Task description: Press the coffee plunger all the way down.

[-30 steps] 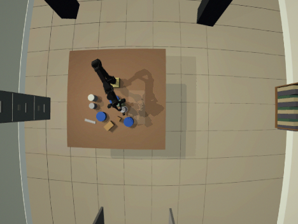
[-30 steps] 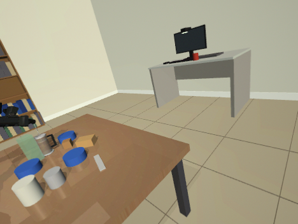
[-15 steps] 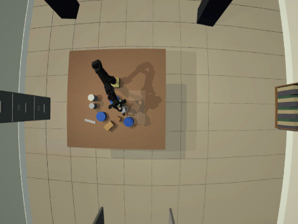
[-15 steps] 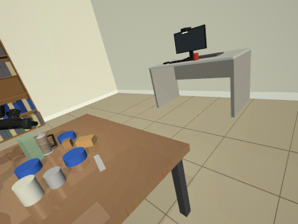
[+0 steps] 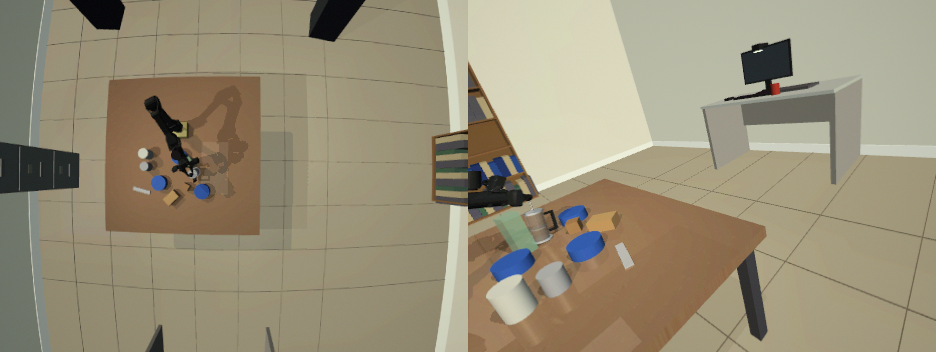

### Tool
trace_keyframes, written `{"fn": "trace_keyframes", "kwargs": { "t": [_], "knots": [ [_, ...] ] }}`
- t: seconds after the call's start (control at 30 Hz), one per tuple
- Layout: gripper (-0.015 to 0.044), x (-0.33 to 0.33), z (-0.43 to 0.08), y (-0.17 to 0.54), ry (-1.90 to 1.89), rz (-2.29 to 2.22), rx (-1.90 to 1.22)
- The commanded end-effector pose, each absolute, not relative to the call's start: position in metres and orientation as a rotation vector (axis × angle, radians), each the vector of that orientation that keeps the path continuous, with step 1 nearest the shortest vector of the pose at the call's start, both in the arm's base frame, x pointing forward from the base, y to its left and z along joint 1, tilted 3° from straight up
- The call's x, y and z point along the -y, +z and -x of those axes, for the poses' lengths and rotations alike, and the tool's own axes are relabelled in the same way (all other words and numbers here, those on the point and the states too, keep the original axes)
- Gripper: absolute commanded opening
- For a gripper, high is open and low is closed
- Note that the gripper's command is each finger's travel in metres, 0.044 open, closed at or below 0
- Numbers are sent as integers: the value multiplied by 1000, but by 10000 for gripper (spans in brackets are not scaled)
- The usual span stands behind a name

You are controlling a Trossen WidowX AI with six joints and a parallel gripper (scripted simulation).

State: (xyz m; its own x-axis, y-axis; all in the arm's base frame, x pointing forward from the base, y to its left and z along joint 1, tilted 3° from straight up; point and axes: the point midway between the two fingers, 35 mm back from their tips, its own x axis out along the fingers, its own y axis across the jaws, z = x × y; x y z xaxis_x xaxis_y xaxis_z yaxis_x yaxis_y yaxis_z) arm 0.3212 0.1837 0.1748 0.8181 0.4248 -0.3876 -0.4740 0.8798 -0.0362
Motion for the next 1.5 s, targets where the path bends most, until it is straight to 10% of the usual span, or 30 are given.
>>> {"fn": "trace_keyframes", "kwargs": {
  "t": [0.0, 1.47],
  "knots": [
    [116, -180, -318, 139, 479, 165, -468],
    [116, -188, -333, 143, 479, 165, -466]
  ]
}}
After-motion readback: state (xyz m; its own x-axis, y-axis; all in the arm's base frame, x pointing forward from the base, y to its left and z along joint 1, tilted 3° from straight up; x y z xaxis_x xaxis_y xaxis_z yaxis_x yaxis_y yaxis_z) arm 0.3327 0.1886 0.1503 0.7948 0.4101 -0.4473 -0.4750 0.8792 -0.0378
